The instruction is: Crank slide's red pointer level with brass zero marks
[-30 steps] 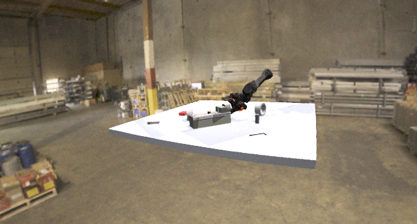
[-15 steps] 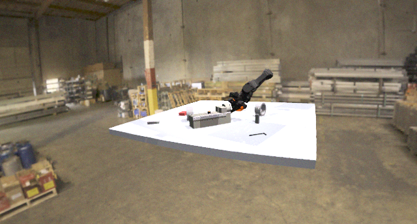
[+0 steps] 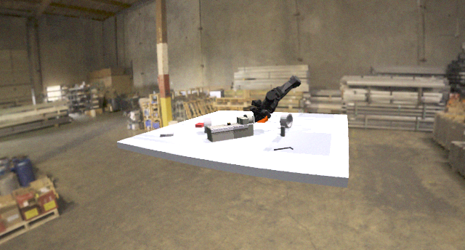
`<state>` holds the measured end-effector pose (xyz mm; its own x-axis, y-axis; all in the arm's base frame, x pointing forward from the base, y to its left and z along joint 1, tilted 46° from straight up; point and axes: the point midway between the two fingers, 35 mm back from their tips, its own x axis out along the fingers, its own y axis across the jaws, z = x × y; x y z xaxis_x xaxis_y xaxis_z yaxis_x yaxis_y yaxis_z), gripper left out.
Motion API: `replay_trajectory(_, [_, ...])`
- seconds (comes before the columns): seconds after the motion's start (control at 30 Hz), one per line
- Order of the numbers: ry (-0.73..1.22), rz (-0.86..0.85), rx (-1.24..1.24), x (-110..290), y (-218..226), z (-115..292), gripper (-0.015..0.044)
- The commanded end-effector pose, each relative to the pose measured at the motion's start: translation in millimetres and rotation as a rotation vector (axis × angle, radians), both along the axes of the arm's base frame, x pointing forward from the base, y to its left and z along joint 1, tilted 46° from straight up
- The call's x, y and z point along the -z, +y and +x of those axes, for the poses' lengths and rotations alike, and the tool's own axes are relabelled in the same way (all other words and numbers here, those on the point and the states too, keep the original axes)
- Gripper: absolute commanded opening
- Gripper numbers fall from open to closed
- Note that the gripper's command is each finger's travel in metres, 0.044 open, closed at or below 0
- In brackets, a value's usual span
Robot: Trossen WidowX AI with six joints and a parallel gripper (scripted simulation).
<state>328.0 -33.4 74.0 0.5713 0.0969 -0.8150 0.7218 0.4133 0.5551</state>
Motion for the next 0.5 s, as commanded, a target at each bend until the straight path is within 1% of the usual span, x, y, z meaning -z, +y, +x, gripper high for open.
replay_trajectory(0.0, [0.0, -0.003, 0.005, -3.3, -4.1, -1.4, 0.0])
replay_trajectory(0.47, [0.0, -0.003, 0.005, -10.5, -9.8, -1.5, 0.0])
